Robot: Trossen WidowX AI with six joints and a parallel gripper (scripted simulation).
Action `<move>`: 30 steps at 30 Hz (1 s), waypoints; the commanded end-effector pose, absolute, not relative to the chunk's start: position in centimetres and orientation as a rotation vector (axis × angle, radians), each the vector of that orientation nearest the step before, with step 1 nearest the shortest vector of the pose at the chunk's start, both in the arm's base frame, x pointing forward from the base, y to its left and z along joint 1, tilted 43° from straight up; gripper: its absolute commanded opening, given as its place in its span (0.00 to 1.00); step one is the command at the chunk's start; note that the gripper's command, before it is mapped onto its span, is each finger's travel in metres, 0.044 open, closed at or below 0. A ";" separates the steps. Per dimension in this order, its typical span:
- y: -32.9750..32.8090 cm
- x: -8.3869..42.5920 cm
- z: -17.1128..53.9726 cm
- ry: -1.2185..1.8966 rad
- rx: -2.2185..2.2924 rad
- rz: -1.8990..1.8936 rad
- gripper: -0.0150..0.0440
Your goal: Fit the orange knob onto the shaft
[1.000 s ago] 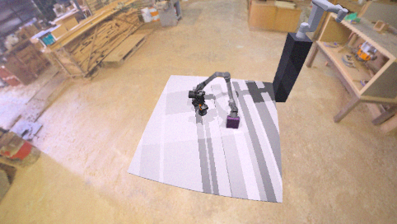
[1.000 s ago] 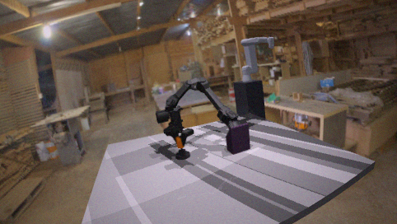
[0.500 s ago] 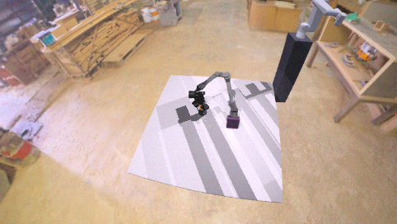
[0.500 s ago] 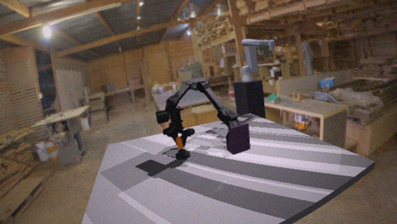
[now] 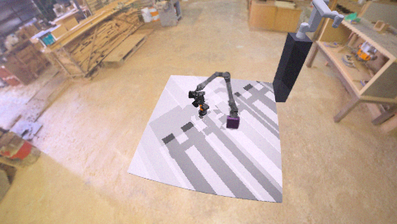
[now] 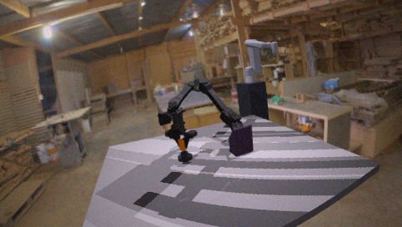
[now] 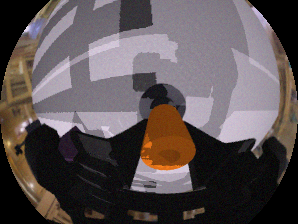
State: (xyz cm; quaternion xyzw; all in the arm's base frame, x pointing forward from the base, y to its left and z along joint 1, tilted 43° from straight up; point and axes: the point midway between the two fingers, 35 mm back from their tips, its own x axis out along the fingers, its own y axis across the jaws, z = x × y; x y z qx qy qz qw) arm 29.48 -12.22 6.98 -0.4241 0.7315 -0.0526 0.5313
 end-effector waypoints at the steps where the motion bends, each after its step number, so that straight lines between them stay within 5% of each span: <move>1: -12.0 29.5 7.2 1.745 -1.014 -0.125 0.25; 30: -12.3 29.5 7.0 1.785 -1.165 0.059 0.25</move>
